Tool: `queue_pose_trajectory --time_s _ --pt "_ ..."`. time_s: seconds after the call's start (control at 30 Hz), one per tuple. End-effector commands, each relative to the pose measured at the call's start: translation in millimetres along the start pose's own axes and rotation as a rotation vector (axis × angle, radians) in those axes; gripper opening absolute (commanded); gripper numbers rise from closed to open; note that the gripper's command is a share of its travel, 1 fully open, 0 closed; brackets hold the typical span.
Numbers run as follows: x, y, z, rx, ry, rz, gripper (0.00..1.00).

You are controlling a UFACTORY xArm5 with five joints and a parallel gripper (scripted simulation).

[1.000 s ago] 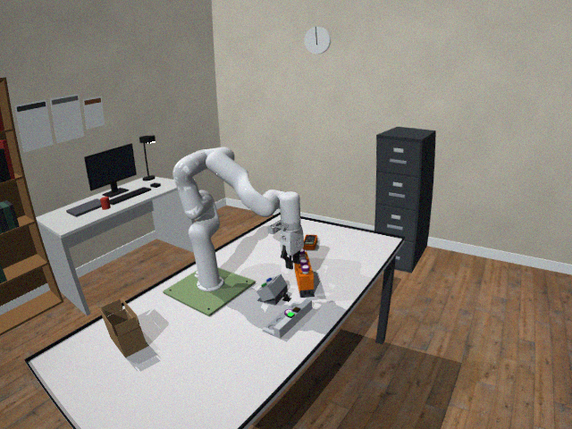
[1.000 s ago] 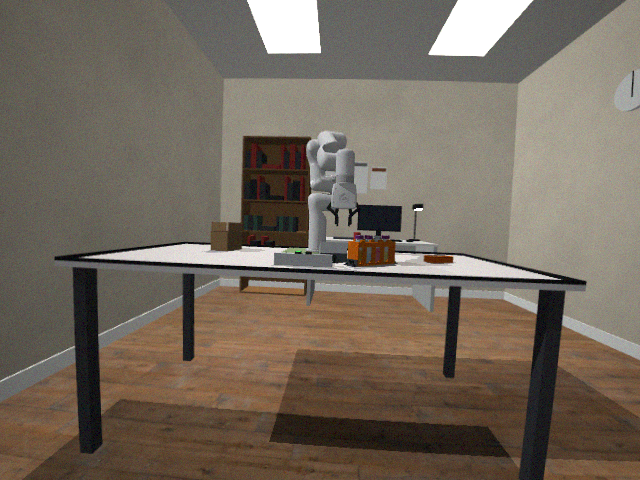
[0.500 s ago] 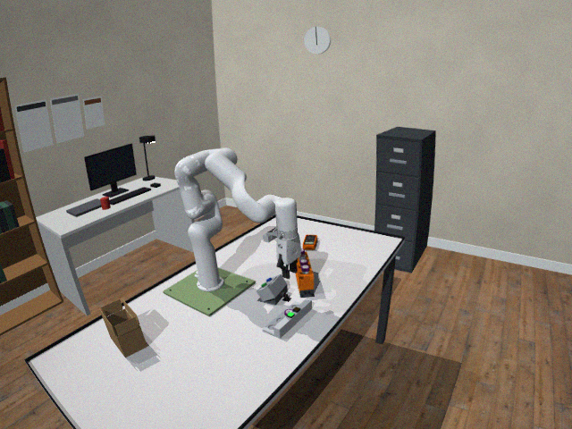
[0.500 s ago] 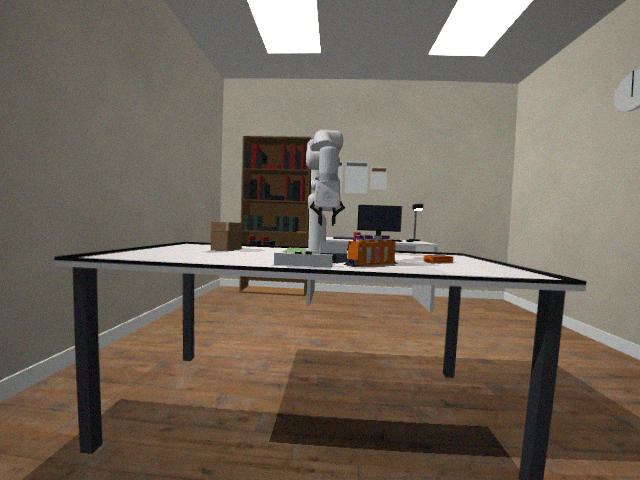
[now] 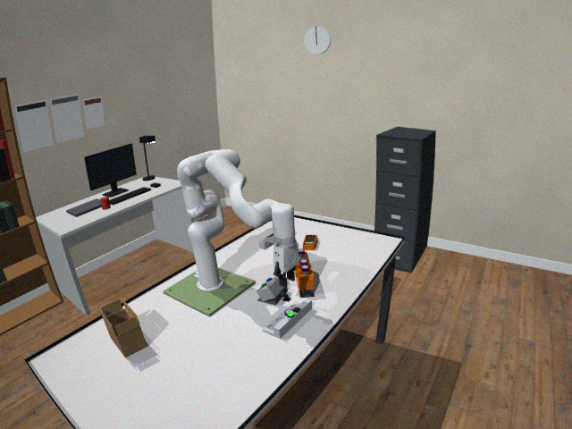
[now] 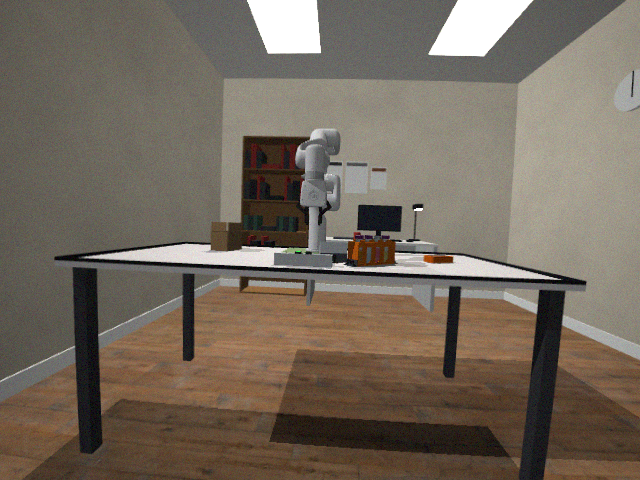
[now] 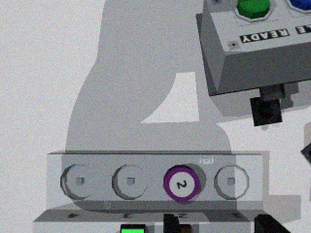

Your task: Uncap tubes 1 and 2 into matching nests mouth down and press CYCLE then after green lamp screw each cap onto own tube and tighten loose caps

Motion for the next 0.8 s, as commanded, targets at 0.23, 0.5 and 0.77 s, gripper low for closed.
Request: queue_pose_trajectory --time_s 0.23,0.5,0.77 --pt "18.7 -2.6 -2.8 -0.001 0.008 -0.002 0.46" --pt "48.8 -2.7 -3.0 -0.001 0.008 -0.002 0.46" --pt "88.9 -3.3 -3.4 -0.001 0.008 -0.002 0.46"
Point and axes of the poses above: the point where the finger pads meet when closed, its own x axis out along the fingers, its own z axis across the jaws, y = z × x, the point moved 6 cm from there along -x, back along the fingers, and after that the axes turned 8 degrees about -x, right-handed, at the moved point
